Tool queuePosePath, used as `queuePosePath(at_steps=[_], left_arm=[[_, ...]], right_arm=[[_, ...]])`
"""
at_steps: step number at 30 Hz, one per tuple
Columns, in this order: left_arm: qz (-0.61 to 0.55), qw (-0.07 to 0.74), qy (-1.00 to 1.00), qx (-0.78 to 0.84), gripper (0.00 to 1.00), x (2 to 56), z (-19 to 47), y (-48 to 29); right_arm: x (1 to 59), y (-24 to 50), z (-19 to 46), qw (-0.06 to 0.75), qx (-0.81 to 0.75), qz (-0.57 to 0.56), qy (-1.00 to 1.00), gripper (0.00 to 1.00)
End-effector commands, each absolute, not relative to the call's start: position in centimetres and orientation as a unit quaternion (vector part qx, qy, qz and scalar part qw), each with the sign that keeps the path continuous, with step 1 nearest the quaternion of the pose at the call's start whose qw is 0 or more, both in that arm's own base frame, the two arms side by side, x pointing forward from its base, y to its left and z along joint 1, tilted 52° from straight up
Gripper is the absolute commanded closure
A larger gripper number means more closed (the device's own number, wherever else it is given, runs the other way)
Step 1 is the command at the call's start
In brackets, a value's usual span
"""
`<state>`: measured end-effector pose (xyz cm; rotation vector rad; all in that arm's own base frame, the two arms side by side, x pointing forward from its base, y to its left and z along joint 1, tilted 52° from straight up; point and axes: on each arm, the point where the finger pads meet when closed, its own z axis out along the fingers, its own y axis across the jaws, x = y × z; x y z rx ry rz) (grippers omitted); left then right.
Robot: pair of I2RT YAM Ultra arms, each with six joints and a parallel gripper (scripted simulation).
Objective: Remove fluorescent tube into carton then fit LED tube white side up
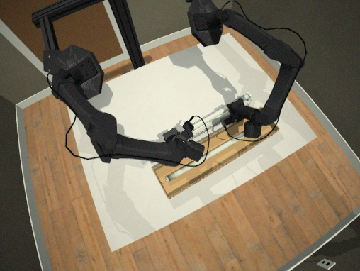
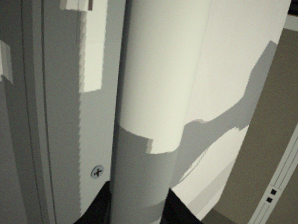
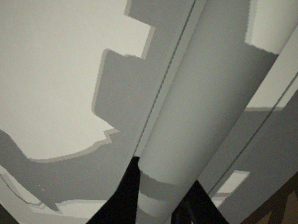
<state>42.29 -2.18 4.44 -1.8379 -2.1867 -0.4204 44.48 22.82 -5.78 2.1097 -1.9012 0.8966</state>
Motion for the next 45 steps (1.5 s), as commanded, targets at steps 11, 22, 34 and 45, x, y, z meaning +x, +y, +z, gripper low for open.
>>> queuePosePath(at_steps=[11, 22, 34, 45], left_arm=[[-0.155, 0.089, -0.750, -0.636, 0.51, 43.9, 5.6, -3.6], [-0.157, 0.085, -0.751, -0.636, 0.51, 44.2, 5.8, -3.7], [-0.157, 0.085, -0.751, -0.636, 0.51, 44.2, 5.8, -3.7], [-0.140, 0.120, -0.751, -0.634, 0.51, 42.6, 6.9, -4.2]], right_arm=[[45.5, 24.5, -5.5, 0.049, 0.700, 0.308, -0.642, 0.89], [45.6, 24.5, -5.5, 0.049, 0.700, 0.308, -0.642, 0.89], [45.3, 24.5, -5.8, 0.053, 0.704, 0.300, -0.642, 0.51], [42.9, 25.1, -4.4, 0.089, 0.709, 0.293, -0.635, 0.51]])
